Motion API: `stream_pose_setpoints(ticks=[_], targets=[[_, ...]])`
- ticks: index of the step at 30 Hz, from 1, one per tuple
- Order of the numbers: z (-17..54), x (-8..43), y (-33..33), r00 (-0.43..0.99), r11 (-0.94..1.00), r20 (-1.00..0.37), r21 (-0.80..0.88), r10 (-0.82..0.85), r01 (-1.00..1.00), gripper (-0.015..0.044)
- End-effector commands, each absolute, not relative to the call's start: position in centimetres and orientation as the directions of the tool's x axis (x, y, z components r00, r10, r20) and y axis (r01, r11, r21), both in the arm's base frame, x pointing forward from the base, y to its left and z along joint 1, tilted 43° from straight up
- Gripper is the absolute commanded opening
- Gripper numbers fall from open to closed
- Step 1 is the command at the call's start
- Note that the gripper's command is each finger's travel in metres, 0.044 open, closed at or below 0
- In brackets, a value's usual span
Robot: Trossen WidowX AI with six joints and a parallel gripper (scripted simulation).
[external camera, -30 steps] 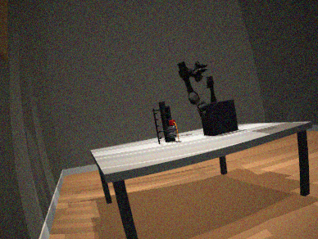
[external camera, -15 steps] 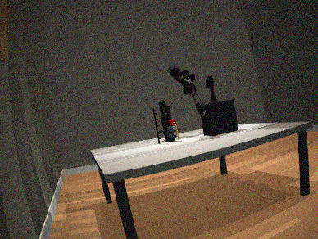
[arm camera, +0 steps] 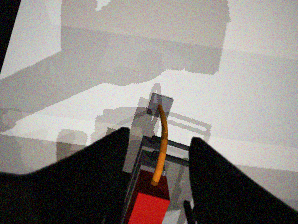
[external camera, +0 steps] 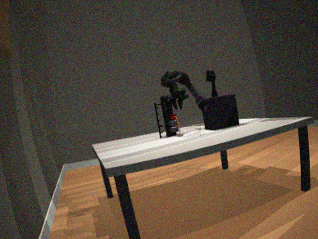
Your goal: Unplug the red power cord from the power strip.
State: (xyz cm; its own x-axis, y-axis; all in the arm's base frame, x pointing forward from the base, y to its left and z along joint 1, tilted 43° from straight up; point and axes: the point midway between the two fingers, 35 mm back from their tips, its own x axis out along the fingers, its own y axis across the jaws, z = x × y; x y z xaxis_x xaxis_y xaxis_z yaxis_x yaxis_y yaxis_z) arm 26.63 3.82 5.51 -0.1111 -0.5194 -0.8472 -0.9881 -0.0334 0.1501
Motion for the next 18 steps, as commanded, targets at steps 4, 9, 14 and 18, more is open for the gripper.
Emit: stream_pose_setpoints(ticks=[4,9,14,18], targets=[[4.76,27.68,0.31,-0.136,0.124,-0.735,0.070,-0.665,-0.990,0.0160],[4.70,27.53,0.41,-0.136,0.124,-0.735,0.070,-0.665,-0.990,0.0160],[4.96,27.55,0.12,-0.136,0.124,-0.735,0.070,-0.665,-0.990,0.0160],[5.40,27.58,-0.36,-0.136,0.124,-0.735,0.070,-0.665,-0.990,0.0160]])
